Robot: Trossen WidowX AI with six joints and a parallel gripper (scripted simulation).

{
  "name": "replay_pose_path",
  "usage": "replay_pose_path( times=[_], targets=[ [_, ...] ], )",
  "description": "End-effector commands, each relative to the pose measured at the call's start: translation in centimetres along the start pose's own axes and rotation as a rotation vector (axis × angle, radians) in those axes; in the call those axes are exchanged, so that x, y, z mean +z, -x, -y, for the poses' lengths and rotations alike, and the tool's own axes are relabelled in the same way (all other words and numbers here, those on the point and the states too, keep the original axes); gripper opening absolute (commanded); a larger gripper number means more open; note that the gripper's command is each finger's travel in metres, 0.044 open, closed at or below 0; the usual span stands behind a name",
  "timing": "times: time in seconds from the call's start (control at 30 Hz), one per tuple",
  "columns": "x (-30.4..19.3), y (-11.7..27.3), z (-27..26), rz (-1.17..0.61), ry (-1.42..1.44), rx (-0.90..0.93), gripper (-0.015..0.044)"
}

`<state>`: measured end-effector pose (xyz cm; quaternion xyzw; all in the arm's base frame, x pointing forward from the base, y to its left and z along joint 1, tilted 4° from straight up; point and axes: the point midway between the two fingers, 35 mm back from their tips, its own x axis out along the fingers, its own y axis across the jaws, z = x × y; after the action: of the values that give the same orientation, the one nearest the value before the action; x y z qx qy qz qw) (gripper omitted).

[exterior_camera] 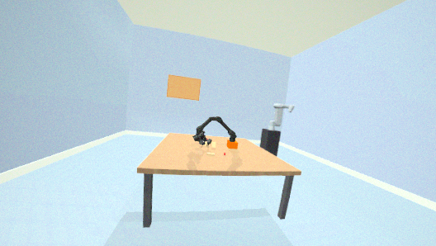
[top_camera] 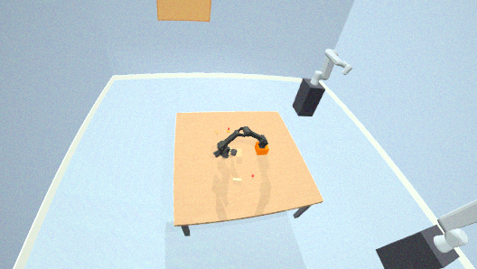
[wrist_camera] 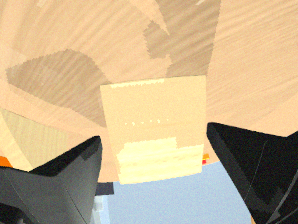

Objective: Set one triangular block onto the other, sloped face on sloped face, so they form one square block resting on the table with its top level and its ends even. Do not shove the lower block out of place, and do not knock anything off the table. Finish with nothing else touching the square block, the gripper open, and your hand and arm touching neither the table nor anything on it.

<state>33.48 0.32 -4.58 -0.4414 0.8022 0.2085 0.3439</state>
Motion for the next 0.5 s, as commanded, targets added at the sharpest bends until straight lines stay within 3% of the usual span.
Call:
replay_pose_path(
  times=[0.0,0.07,0.27,0.47],
  targets=[
    [0.01,0.00,0.00,0.000,0.000,0.000,0.0282],
    [0.01,0.00,0.00,0.000,0.000,0.000,0.0230],
    [0.01,0.00,0.00,0.000,0.000,0.000,0.0190],
    [-0.39,0.47,0.05,0.001,0.001,-0.001,0.0032]
  ],
)
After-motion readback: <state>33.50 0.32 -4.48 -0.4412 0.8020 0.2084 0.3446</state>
